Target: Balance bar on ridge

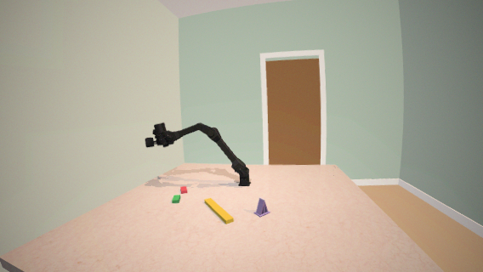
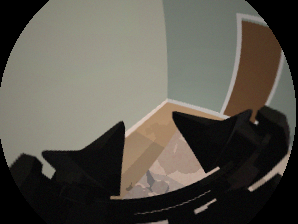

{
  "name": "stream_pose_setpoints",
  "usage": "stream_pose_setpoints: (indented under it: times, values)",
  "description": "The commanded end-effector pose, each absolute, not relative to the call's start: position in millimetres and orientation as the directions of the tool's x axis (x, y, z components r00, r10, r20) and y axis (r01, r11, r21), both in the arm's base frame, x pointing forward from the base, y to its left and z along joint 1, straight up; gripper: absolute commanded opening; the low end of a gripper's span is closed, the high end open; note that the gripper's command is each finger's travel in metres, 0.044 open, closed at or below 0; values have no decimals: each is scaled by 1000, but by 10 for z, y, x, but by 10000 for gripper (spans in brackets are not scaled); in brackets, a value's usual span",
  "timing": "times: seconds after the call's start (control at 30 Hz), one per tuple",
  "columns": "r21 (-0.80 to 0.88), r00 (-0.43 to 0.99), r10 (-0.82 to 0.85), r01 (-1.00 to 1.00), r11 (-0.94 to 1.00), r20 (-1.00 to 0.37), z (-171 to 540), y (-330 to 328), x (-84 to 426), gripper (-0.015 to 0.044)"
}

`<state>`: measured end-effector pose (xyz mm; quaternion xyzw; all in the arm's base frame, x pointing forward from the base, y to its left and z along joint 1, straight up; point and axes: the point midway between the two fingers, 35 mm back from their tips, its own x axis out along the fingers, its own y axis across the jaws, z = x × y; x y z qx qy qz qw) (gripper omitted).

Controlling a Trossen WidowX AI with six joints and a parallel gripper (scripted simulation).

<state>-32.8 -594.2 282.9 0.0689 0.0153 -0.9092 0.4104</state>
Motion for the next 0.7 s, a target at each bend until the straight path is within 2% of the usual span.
stream_pose_setpoints:
  times: [0.0,0.33,0.67]
  values:
    - [-63,-584,-790,810,-583,-189,2694,-5933,37,315]
    - [-240,-385,-869,916,-321,-309,2461,-5766,993,315]
    - [-366,-180,-880,931,-9,-439,2220,-5388,1884,315]
